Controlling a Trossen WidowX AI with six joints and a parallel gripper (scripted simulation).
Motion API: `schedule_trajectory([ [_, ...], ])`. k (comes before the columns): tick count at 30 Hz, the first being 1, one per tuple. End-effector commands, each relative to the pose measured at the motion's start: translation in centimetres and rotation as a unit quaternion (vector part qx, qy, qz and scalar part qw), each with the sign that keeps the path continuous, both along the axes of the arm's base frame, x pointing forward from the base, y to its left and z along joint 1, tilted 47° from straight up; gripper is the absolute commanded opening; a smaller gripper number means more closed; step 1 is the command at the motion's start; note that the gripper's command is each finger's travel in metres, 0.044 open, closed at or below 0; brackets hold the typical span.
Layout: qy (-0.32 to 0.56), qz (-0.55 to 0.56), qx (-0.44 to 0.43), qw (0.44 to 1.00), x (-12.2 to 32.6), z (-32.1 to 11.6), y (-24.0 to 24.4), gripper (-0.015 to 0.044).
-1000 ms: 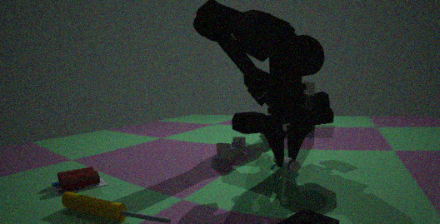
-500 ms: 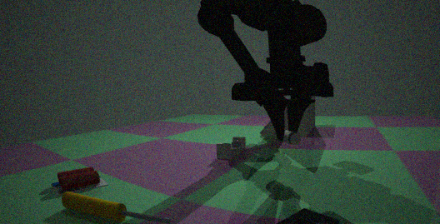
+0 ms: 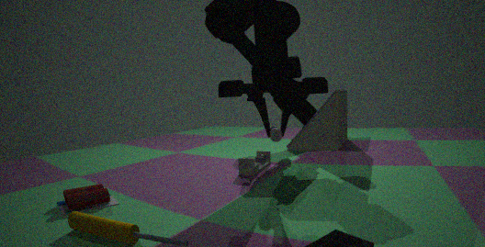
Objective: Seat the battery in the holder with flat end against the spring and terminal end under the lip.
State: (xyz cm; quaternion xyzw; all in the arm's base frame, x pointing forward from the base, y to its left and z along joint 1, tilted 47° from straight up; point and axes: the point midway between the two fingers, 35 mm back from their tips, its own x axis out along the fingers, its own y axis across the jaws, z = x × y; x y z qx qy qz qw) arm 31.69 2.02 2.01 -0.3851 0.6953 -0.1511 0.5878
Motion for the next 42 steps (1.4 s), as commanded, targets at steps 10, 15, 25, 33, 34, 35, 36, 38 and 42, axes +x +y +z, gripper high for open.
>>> schedule_trajectory([
  [10, -0.119, -0.117, -0.003, 0.986, -4.4, 4.8, -3.8, 0.0066],
  [15, -0.124, -0.113, 0.002, 0.986, -4.4, 4.5, -4.0, 0.0066],
  [25, -0.158, -0.073, 0.022, 0.984, -4.0, 3.1, -5.2, 0.0066],
  [33, -0.185, -0.042, 0.032, 0.981, -3.9, 2.3, -6.2, 0.0066],
  [34, -0.189, -0.038, 0.034, 0.981, -3.8, 2.3, -6.3, 0.0066],
  [35, -0.192, -0.034, 0.036, 0.980, -3.8, 2.2, -6.5, 0.0066],
  [36, -0.195, -0.030, 0.037, 0.980, -3.8, 2.2, -6.6, 0.0066],
  [38, -0.199, -0.025, 0.040, 0.979, -3.8, 2.1, -6.8, 0.0066],
  [42, -0.202, -0.021, 0.042, 0.978, -3.9, 2.0, -6.9, 0.0066],
])
